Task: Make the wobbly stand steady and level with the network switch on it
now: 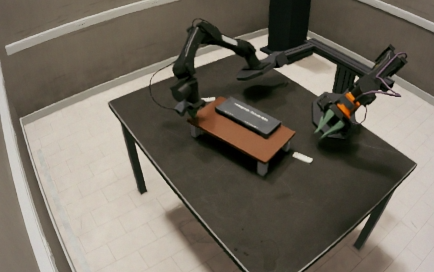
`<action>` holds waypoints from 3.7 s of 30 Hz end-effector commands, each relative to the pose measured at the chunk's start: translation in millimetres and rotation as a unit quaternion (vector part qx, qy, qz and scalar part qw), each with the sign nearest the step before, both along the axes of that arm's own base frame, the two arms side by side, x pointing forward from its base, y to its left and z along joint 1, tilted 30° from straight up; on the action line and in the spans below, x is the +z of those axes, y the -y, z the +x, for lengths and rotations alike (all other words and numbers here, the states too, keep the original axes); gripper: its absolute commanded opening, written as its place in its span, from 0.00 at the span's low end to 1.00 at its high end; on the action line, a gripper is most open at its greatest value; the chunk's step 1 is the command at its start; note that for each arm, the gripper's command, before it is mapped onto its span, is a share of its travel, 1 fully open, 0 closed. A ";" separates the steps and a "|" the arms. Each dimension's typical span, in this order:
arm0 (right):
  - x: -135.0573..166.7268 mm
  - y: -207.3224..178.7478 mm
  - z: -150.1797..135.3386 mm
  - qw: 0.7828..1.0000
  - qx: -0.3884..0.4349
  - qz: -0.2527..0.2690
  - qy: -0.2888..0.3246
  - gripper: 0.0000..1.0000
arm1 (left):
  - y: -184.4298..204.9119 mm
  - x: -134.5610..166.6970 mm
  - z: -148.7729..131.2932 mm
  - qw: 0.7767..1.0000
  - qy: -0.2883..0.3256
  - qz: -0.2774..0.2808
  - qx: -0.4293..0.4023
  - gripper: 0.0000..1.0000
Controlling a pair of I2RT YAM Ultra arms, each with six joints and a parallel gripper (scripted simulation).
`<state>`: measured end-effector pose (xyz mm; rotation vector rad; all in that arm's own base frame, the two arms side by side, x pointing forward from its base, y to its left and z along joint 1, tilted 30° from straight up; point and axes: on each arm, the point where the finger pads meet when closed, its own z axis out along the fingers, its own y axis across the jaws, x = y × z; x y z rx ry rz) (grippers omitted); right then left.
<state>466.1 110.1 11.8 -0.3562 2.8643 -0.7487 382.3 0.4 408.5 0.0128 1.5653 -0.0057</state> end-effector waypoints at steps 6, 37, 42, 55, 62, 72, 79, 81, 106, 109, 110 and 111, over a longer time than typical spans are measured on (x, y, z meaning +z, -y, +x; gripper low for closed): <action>1.3 -13.7 6.6 1.000 0.016 0.007 0.015 0.00 | 7.7 32.7 -15.1 0.999 0.037 0.006 -0.011 0.00; 1.3 -13.7 6.6 1.000 0.016 0.007 0.016 0.00 | -89.7 -268.4 0.6 0.934 -0.348 0.082 -0.014 0.00; 1.3 -13.7 6.6 1.000 0.016 0.007 0.016 0.00 | -105.8 -330.0 -30.5 0.902 -0.425 0.064 -0.033 0.00; 1.3 -13.7 6.6 1.000 0.016 0.007 0.016 0.00 | -114.3 -418.8 -103.6 0.846 -0.528 -0.010 -0.074 0.00; 1.3 -13.7 6.6 1.000 0.016 0.007 0.016 0.00 | -111.3 -432.8 -121.0 0.832 -0.547 -0.033 -0.082 0.00; 1.3 -13.7 6.6 1.000 0.016 0.007 0.016 0.00 | -100.6 -453.9 -150.7 0.810 -0.574 -0.073 -0.095 0.00; 1.3 -13.7 6.6 1.000 0.016 0.007 0.016 0.00 | -100.2 -454.5 -151.6 0.810 -0.572 -0.074 -0.100 0.00; 1.3 -13.7 6.6 1.000 0.016 0.007 0.016 0.00 | -97.1 -461.2 -160.7 0.805 -0.579 -0.086 -0.099 0.00; 1.3 -13.7 6.6 1.000 0.016 0.007 0.016 0.00 | -92.6 -466.5 -169.0 0.801 -0.580 -0.097 -0.115 0.00; 1.3 -13.7 6.6 1.000 0.016 0.007 0.016 0.00 | -83.0 -474.2 -178.0 0.789 -0.592 -0.119 -0.113 0.00; 1.3 -13.7 6.6 1.000 0.016 0.007 0.016 0.00 | -84.0 -473.4 -177.2 0.791 -0.590 -0.110 -0.120 0.00; 1.3 -13.7 6.6 1.000 0.016 0.007 0.016 0.00 | -84.0 -473.4 -177.2 0.791 -0.590 -0.110 -0.120 0.00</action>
